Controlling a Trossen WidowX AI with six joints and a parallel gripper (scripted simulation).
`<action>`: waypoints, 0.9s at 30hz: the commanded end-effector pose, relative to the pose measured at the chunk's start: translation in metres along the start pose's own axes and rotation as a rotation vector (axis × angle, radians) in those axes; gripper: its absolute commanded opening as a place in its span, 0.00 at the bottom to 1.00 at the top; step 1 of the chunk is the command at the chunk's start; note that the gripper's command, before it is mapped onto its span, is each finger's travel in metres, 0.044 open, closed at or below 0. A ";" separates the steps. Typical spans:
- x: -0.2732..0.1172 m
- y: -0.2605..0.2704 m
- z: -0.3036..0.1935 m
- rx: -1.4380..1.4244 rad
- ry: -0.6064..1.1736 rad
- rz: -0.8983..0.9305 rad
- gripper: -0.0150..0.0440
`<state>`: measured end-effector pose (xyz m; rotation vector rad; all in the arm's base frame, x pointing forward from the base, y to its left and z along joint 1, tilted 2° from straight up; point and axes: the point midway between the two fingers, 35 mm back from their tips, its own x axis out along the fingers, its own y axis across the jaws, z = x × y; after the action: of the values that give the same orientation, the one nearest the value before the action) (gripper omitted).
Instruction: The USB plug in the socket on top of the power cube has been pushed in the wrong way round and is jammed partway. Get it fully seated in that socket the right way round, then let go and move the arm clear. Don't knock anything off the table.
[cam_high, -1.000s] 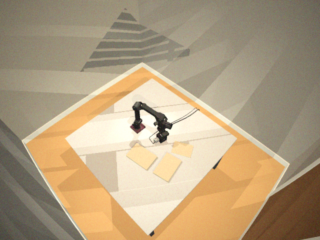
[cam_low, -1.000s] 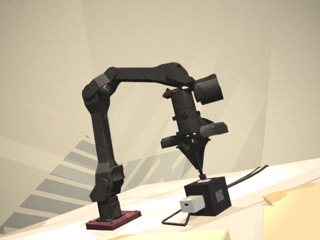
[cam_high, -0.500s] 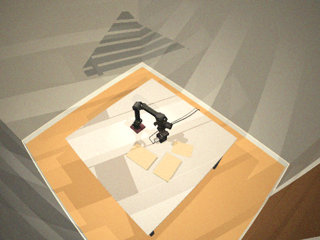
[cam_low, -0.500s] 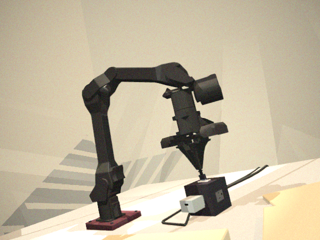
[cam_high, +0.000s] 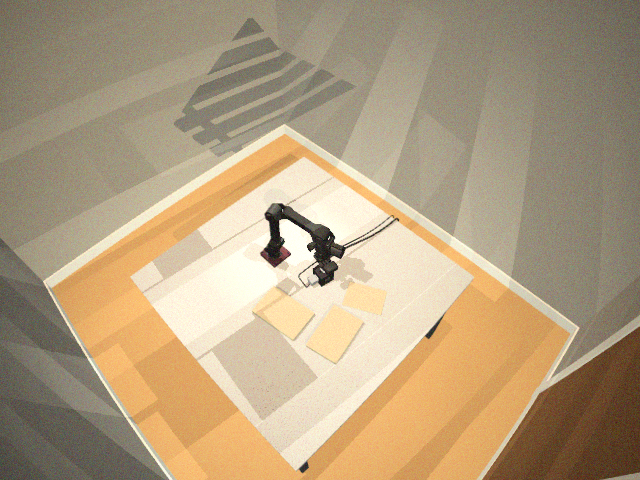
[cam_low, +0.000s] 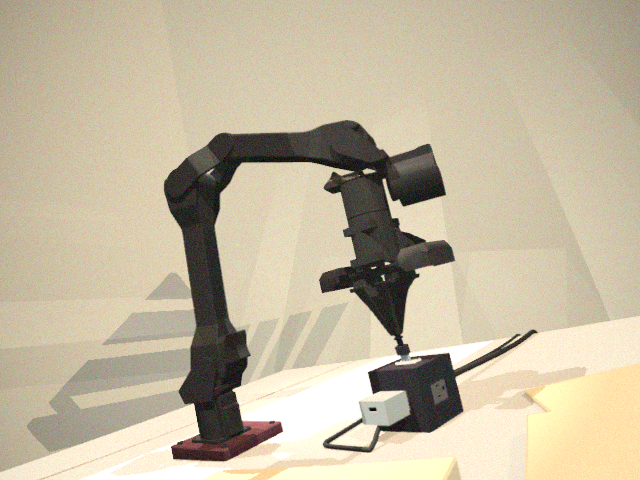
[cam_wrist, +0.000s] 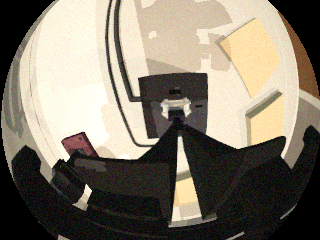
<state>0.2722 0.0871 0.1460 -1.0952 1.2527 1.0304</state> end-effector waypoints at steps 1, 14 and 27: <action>-0.005 -0.001 0.001 0.000 -0.004 -0.008 0.25; -0.013 -0.001 0.001 0.000 -0.004 -0.008 0.25; -0.022 -0.001 0.001 0.000 -0.004 -0.008 0.25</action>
<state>0.2713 0.0871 0.1640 -1.0961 1.2518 1.0311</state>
